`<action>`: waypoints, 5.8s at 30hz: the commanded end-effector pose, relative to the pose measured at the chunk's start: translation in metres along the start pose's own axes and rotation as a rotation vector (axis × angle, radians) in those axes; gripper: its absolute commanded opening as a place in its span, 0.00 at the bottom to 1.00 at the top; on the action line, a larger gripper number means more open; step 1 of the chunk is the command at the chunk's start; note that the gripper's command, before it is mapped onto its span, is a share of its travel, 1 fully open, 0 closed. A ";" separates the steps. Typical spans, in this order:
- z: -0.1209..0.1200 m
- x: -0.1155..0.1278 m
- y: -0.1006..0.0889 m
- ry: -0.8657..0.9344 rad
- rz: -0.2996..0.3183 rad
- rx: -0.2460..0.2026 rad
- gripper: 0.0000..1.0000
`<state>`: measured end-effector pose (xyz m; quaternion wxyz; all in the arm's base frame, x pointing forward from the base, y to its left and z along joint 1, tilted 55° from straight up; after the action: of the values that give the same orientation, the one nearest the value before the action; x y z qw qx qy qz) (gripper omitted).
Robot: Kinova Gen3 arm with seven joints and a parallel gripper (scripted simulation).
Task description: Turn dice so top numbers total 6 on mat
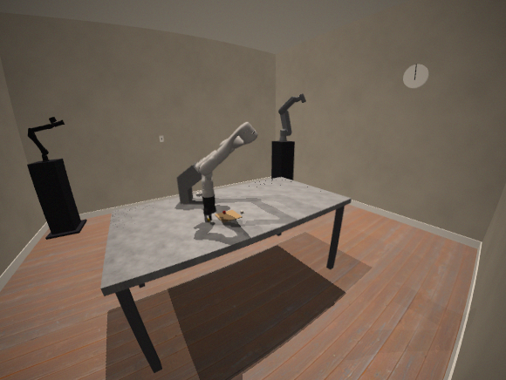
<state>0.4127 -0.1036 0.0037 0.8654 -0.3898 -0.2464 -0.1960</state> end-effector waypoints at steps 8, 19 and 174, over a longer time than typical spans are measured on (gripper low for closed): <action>-0.001 0.000 -0.001 0.000 -0.001 -0.002 0.34; -0.001 0.000 -0.001 0.000 -0.001 -0.002 0.34; 0.134 0.041 -0.009 0.230 -0.001 -0.001 0.34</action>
<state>0.4043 -0.0114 0.1095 0.8879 -0.3649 -0.1456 -0.2395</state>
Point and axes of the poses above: the point where the finger pads meet when closed, its own y axis out along the fingers, its own z axis across the jaws, x = y × z, the point moved 9 cm from there along -y, back along the fingers, and after that the axes turned 5 degrees about y, right-handed, at the moved point
